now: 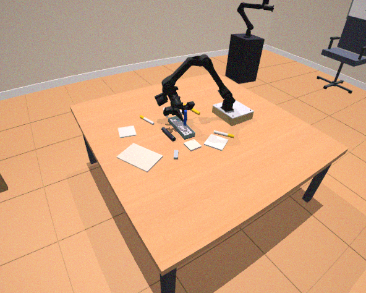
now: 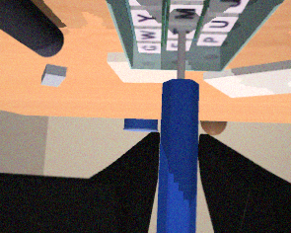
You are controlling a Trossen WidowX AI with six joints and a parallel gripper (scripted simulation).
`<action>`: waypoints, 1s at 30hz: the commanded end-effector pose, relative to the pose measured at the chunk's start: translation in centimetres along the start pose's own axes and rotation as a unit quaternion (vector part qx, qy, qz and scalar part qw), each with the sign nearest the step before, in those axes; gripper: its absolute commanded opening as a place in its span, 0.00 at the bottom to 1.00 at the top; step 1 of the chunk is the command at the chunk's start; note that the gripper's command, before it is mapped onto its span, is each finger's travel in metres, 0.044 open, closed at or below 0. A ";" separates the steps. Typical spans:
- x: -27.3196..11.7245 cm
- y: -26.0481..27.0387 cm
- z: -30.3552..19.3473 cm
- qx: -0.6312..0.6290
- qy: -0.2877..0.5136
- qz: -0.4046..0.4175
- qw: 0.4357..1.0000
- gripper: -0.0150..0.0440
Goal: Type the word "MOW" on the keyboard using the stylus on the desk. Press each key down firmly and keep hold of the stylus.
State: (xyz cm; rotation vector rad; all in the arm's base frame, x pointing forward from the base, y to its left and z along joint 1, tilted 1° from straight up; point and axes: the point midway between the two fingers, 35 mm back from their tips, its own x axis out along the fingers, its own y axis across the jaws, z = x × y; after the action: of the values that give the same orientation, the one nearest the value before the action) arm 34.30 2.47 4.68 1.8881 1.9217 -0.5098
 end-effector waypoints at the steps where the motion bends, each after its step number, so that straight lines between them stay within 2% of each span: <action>1: 0.2 0.0 0.2 -0.001 0.002 0.001 1.000 0.39; 30: 0.6 0.0 1.0 -0.001 0.002 0.001 1.000 0.39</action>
State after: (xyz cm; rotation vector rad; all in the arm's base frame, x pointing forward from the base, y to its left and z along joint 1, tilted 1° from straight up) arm 34.30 2.47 3.48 1.8891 1.9233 -0.5109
